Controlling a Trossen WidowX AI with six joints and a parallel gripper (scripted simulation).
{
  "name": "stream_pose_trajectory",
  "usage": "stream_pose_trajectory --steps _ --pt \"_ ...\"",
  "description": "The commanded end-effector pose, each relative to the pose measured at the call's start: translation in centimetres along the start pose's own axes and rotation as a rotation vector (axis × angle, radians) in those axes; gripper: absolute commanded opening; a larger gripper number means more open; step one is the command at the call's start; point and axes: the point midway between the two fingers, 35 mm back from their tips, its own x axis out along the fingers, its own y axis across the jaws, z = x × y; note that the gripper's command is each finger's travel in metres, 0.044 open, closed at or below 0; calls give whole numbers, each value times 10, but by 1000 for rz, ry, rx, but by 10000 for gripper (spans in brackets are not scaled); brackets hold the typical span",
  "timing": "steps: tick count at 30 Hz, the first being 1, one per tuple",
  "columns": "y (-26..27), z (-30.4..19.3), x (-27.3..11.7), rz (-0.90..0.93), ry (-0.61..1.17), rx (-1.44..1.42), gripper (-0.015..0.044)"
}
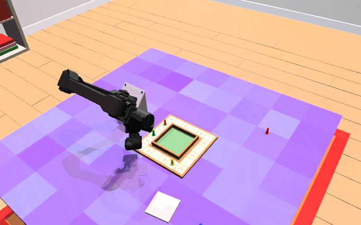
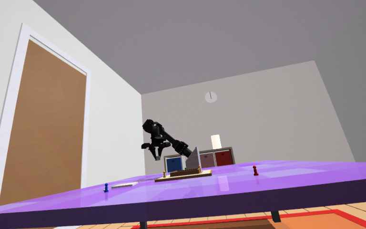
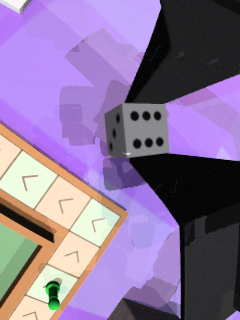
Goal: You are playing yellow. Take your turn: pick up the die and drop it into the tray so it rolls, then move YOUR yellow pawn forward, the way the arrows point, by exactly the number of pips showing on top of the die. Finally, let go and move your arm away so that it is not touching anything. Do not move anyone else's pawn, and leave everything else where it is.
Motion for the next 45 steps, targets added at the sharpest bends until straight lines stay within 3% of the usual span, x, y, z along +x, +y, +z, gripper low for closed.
stream_pose_trajectory --steps 1,33,39,45 --pt "6 22 5 8 -2 -82 0" --pt "96 160 34 9 18 -785 0" --pt "102 164 36 12 18 -817 0" --pt "106 160 43 147 -108 -818 0"
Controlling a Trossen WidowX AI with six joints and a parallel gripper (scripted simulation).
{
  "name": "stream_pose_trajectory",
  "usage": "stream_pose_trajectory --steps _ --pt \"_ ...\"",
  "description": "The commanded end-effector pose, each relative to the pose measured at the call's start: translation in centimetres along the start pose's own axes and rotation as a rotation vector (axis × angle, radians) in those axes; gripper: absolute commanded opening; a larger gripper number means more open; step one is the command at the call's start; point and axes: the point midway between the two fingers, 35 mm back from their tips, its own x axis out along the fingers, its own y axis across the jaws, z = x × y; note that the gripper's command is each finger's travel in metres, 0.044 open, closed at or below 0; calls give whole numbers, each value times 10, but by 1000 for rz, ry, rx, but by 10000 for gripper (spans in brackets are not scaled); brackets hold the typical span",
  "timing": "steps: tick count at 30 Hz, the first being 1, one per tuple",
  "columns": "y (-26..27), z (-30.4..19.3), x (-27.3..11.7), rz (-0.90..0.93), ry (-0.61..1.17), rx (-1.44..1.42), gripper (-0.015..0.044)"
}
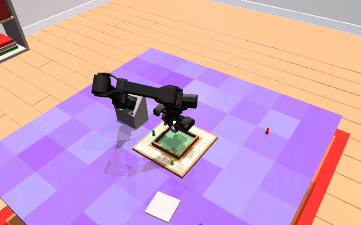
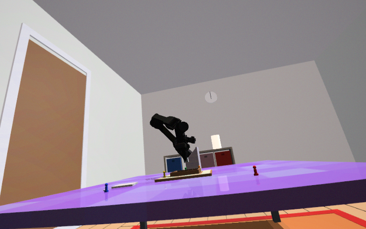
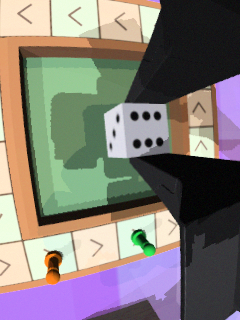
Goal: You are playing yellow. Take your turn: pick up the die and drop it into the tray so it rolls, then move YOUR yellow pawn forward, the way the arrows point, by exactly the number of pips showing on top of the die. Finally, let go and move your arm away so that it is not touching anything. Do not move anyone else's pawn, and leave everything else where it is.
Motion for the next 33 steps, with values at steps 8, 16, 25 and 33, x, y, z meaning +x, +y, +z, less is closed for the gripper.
stream_pose_trajectory --steps 8,16,25,33 --pt "8 1 10 76 -341 -9 0" --pt "8 2 11 36 -597 -14 0" --pt "6 -1 8 -38 -759 -16 0" --pt "-2 -24 -33 -39 -759 -15 0"
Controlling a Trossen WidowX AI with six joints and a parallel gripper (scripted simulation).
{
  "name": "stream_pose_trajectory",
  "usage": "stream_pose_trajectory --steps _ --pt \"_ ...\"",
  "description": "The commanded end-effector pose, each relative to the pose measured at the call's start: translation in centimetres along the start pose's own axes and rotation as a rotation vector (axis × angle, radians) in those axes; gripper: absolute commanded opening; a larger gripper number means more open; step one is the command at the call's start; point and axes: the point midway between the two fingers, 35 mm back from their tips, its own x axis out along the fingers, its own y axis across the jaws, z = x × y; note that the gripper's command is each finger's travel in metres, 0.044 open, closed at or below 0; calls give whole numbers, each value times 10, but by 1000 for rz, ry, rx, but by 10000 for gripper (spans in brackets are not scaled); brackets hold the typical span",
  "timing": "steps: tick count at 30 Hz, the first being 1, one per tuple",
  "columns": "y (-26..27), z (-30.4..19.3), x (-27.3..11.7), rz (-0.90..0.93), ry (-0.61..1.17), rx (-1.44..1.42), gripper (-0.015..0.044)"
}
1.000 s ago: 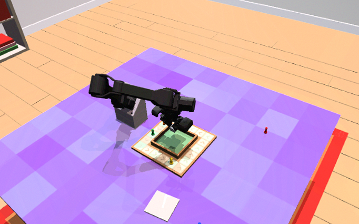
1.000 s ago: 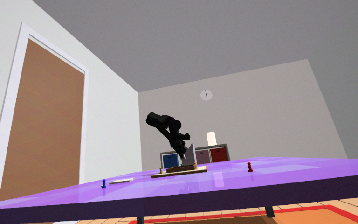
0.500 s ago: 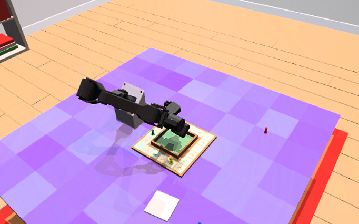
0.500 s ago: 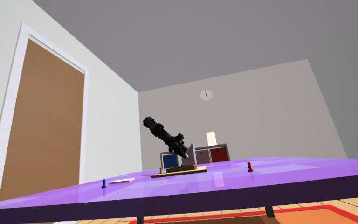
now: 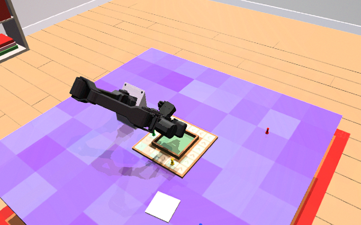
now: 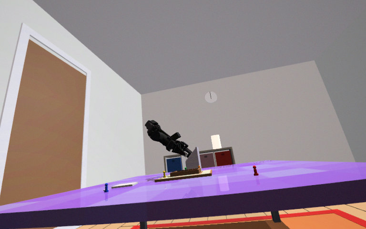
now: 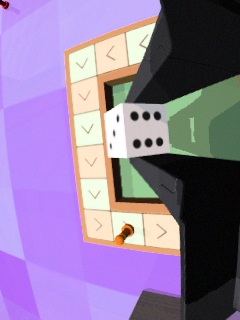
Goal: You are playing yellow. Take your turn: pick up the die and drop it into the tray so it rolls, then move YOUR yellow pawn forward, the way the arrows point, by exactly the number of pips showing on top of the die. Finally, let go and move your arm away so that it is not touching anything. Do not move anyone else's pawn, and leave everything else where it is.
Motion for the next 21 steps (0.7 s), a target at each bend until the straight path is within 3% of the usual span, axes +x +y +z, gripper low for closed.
stream_pose_trajectory --steps 1,20,21 --pt "0 2 -9 -2 -7 4 0" --pt "1 1 -8 0 -1 1 0" --pt "1 1 -8 0 -1 1 26"
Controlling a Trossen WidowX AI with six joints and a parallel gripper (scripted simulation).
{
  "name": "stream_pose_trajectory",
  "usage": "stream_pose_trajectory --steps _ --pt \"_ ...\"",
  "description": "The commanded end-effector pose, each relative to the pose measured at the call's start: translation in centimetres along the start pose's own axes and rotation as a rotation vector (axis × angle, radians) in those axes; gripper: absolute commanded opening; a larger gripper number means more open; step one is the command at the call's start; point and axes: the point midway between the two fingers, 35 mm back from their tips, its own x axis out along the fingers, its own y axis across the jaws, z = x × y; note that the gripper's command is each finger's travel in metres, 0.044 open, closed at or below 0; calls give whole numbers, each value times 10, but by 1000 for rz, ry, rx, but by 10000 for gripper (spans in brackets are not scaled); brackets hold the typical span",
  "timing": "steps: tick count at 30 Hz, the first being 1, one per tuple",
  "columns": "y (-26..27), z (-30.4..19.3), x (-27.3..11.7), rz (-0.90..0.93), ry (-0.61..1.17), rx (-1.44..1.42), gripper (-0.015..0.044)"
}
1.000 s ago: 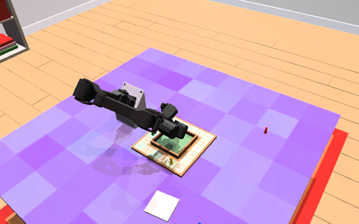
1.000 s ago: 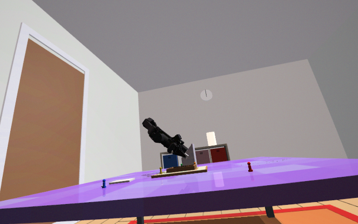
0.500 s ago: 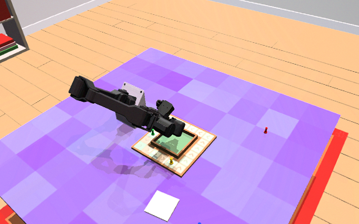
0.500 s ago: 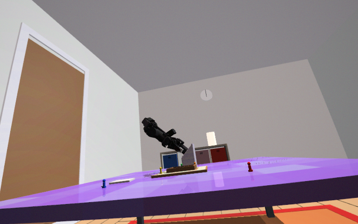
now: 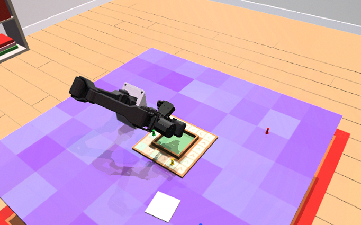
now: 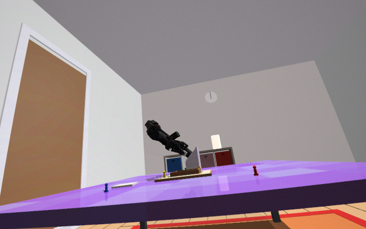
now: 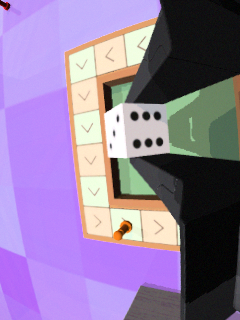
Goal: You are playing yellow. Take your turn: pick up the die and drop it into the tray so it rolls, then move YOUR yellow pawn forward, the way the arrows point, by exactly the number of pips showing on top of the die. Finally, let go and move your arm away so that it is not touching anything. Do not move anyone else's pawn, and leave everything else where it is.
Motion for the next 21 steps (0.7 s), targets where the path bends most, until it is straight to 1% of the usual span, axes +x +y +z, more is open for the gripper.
stream_pose_trajectory --steps 1,7,8,11,16,18,21 --pt "0 0 0 0 0 0 52" --pt "0 0 0 0 0 0 210" --pt "0 2 -2 0 -1 0 236" --pt "0 28 -24 -1 -7 4 315" --pt "0 30 -24 6 8 7 440" --pt "3 25 -10 53 143 30 440" --pt "6 14 13 90 469 47 440"
